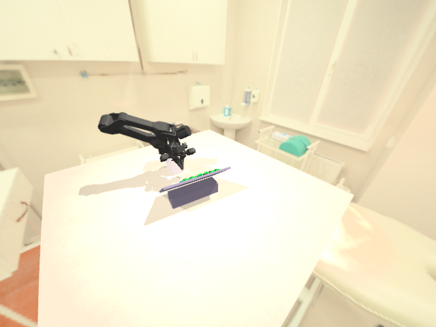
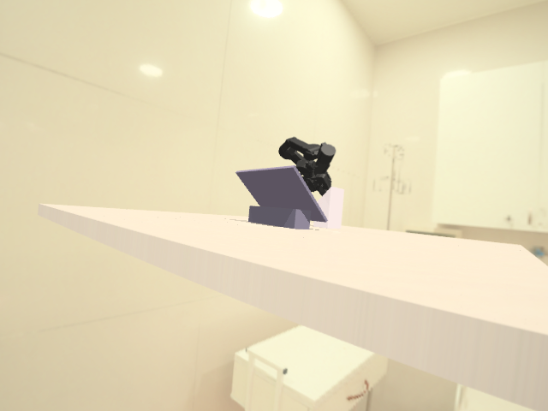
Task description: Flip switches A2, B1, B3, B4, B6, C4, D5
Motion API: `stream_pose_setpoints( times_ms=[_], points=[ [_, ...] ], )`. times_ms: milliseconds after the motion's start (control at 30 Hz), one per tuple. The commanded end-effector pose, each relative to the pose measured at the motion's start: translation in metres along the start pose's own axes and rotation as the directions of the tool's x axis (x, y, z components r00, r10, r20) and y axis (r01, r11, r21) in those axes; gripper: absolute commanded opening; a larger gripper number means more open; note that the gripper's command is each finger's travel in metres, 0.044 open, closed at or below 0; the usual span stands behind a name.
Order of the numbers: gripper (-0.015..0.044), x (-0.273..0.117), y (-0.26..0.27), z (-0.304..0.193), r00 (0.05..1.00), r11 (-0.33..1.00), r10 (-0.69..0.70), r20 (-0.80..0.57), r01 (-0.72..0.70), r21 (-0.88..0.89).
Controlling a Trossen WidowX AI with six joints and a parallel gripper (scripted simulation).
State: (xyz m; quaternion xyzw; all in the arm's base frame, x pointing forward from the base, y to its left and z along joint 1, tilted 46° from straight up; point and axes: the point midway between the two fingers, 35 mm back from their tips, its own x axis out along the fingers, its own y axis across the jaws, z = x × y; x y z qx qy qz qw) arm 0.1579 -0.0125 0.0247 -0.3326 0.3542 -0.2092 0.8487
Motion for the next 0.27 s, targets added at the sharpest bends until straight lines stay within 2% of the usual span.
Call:
stream_pose_setpoints(
  times_ms=[0, 233],
  points=[
    [0.0, -0.005, -0.002, 0.006, 1.0, 1.0, 0.0, 0.015, 0.0, 0.02],
    [0.0, -0.013, 0.036, 0.063, 1.0, 1.0, 0.004, 0.015, -0.004, 0.026]
  ],
)
